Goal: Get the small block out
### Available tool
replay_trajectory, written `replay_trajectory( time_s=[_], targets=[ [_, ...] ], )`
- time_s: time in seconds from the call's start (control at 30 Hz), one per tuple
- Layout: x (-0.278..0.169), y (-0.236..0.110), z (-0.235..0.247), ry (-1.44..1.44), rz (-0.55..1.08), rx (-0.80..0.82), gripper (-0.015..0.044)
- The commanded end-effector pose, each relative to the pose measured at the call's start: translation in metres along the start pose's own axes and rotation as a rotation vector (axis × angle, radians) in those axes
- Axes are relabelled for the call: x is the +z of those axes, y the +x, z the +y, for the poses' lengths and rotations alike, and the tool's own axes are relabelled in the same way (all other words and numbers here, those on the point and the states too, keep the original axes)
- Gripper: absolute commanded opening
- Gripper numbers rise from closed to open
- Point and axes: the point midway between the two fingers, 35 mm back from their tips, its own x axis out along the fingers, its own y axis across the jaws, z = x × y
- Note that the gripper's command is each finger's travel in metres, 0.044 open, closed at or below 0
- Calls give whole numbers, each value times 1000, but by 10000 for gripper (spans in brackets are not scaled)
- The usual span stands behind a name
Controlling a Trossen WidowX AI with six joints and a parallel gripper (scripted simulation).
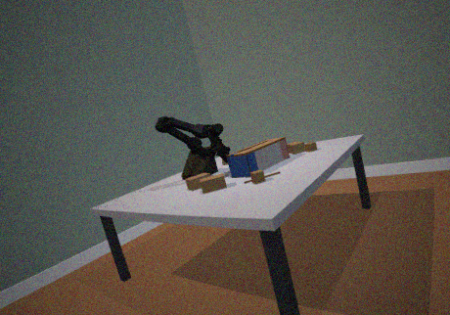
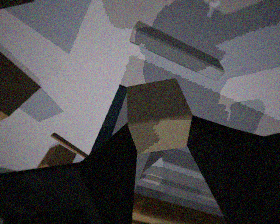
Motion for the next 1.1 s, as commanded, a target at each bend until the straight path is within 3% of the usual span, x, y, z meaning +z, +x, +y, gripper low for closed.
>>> replay_trajectory(
  time_s=[0.0,1.07],
  targets=[
    [-2,-3,3,-153,-2,6,0],
    [-1,-25,4,-1402,-43,0,0]
  ],
)
